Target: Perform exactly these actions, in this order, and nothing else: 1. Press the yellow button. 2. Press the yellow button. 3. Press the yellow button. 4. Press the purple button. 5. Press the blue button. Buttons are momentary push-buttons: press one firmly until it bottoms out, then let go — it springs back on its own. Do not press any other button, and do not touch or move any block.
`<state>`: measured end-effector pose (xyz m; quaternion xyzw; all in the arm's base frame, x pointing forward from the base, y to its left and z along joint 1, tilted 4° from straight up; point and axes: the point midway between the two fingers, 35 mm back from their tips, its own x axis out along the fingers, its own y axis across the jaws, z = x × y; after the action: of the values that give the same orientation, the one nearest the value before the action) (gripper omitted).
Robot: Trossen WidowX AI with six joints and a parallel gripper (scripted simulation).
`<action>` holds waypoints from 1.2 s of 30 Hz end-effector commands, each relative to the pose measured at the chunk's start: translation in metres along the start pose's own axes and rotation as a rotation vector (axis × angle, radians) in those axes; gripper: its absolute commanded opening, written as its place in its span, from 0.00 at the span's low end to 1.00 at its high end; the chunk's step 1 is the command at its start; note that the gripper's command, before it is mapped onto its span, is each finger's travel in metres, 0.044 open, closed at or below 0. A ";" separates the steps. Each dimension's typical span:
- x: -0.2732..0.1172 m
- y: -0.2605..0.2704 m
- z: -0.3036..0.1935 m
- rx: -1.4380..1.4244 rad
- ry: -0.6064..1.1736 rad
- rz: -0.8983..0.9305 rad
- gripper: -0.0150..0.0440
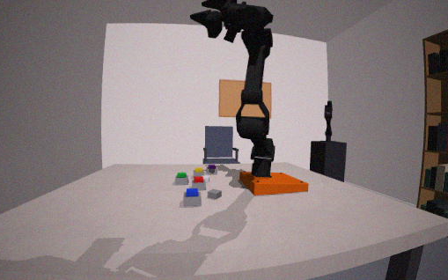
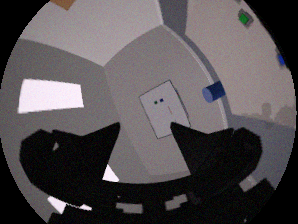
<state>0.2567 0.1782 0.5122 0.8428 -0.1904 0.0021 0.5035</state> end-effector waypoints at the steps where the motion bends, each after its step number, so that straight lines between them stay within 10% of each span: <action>1: -0.002 0.004 0.000 0.027 0.012 0.003 0.93; 20: -0.042 0.223 0.147 1.744 0.427 0.076 0.93; 36: 0.056 0.183 0.351 2.898 0.078 0.356 0.93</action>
<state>0.1574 -0.1825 0.5493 0.6630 -0.0739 0.3003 -0.6817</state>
